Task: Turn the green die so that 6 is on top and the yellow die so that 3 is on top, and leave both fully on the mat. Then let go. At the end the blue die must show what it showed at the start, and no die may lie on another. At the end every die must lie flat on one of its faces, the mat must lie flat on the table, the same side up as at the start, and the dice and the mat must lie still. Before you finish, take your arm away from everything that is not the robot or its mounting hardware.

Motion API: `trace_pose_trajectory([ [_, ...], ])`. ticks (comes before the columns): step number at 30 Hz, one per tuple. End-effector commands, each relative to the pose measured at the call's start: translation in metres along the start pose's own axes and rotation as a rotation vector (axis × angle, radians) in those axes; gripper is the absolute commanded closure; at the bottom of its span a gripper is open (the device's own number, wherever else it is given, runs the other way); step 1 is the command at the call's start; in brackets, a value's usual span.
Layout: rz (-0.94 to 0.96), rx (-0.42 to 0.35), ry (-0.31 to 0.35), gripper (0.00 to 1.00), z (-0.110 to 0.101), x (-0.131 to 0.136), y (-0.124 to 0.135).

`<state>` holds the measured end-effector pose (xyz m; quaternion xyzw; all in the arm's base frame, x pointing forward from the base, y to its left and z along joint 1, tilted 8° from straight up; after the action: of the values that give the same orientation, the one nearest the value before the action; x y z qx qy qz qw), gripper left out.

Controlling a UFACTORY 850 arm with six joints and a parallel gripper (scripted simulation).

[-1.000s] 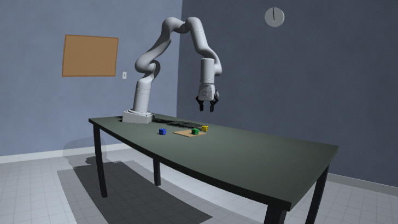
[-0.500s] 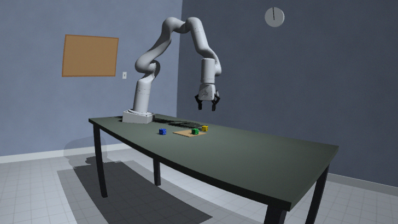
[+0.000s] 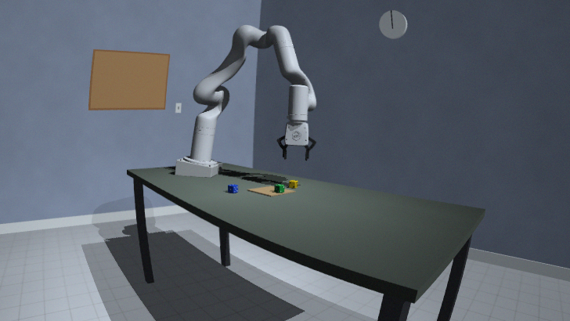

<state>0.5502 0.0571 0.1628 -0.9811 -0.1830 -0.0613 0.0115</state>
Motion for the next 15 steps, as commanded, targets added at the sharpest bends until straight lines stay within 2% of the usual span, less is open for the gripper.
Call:
trace_pose_trajectory([
  [1,-0.142,0.02,0.012,0.0,0.0015,0.0002,0.002],
  [7,-0.357,0.019,0.014,0.0,0.0051,-0.0004,0.0037],
  [10,-0.376,0.019,0.014,0.0,0.0054,-0.0005,0.0038],
  [11,-0.457,0.018,0.014,0.0,0.0068,-0.0007,0.0044],
  [15,-0.572,0.017,0.015,0.0,0.0087,-0.001,0.0054],
])
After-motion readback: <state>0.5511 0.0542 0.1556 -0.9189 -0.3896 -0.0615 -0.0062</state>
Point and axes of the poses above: the point where the finger pads meet when closed, its own z axis out along the fingers, its own x axis across the jaws, y = z × x, the point moved 3 cm from there along -z, back along the fingers, and after that the axes turned 8 degrees about z, right-handed, at the moved point
